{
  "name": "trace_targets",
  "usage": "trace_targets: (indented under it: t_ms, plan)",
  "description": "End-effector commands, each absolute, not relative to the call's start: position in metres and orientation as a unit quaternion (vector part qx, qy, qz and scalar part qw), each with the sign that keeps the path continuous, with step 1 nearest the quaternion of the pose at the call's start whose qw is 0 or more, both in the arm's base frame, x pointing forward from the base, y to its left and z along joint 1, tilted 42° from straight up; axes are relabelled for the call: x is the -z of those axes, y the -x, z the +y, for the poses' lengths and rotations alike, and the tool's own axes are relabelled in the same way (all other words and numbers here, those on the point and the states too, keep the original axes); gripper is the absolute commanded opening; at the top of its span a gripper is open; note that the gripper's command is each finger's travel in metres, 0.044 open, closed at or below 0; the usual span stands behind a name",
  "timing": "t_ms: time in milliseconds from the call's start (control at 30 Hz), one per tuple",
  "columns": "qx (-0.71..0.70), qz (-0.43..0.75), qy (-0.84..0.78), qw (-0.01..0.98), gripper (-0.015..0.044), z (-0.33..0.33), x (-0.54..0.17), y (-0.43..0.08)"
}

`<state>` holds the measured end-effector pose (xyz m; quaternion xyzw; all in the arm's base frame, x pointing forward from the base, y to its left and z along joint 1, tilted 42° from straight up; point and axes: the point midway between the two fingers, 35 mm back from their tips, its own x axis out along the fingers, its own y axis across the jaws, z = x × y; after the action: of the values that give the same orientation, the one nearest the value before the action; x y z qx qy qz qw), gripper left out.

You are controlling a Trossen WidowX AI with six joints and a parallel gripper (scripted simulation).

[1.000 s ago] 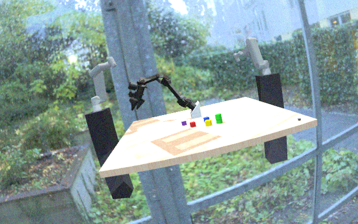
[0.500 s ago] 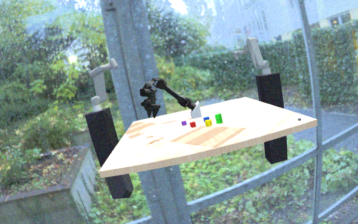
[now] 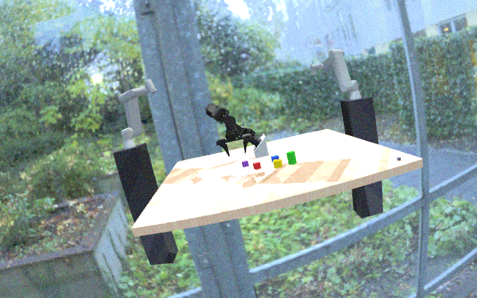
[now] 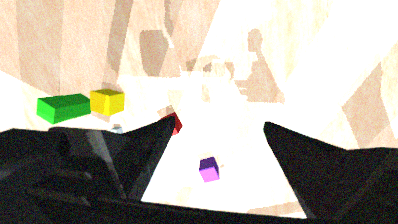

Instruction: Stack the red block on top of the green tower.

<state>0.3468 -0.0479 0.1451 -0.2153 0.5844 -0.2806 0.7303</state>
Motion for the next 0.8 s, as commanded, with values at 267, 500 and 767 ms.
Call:
trace_targets:
  t_ms: [267, 500, 767]
  plan:
    - [0.144, 0.670, 0.362, 0.632, 0.0440, 0.018, -0.075, -0.316]
    - [0.144, 0.670, 0.362, 0.632, 0.0440, 0.018, -0.075, -0.316]
    - [0.144, 0.670, 0.362, 0.632, 0.0440, -0.003, -0.052, -0.319]
